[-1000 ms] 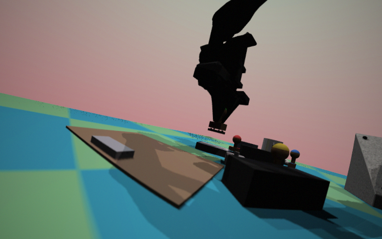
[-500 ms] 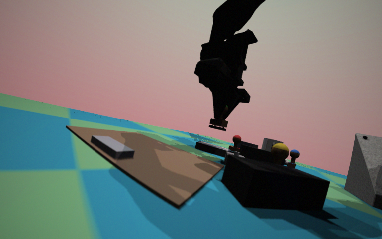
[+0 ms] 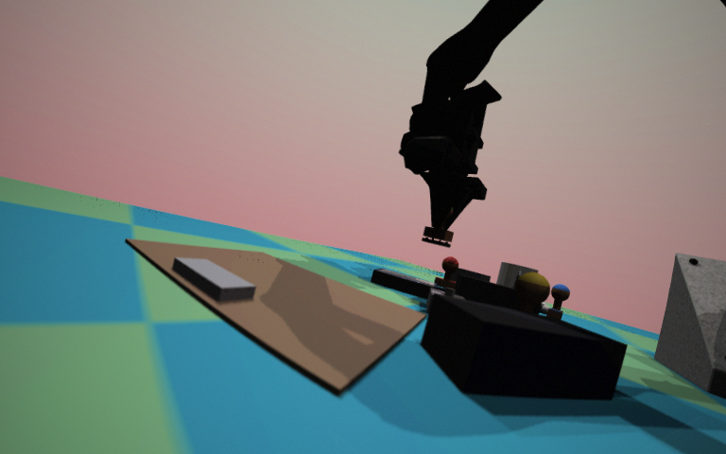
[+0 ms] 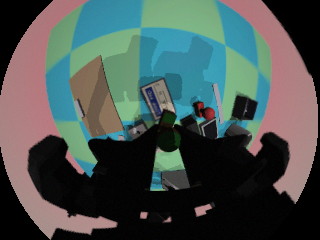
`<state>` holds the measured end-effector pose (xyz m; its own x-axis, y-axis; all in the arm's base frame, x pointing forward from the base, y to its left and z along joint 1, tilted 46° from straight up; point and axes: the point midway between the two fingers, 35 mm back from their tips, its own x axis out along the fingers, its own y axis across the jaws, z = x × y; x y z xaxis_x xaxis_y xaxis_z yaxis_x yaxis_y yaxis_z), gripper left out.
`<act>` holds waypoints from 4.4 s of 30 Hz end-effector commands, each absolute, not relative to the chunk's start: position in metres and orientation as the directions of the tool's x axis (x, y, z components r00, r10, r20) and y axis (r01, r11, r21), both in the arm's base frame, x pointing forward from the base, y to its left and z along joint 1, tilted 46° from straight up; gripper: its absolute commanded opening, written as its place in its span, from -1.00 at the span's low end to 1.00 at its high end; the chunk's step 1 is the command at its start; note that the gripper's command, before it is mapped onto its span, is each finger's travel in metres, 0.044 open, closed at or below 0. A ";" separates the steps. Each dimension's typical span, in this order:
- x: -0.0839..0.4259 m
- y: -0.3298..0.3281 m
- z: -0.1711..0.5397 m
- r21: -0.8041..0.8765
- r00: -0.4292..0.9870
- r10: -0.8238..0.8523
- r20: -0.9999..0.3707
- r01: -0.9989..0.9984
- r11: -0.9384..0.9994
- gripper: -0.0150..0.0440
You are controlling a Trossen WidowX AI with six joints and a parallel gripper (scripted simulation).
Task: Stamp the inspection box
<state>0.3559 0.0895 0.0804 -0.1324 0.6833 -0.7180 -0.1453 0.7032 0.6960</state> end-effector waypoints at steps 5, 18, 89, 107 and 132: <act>0.351 0.038 0.030 0.689 -0.142 0.674 -0.725 -0.140 0.711 -0.49; 0.316 -0.037 -0.042 0.705 -0.152 0.688 -0.709 -0.142 0.695 -0.49; 0.308 -0.011 -0.075 0.709 -0.152 0.693 -0.705 -0.141 0.691 -0.49; 0.305 -0.003 -0.083 0.710 -0.152 0.694 -0.704 -0.149 0.688 -0.49; 0.304 0.000 -0.086 0.710 -0.152 0.694 -0.704 -0.152 0.687 -0.49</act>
<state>0.3047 -0.0009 -0.0847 -0.1527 0.6916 -0.7059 -0.1598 0.6876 0.7083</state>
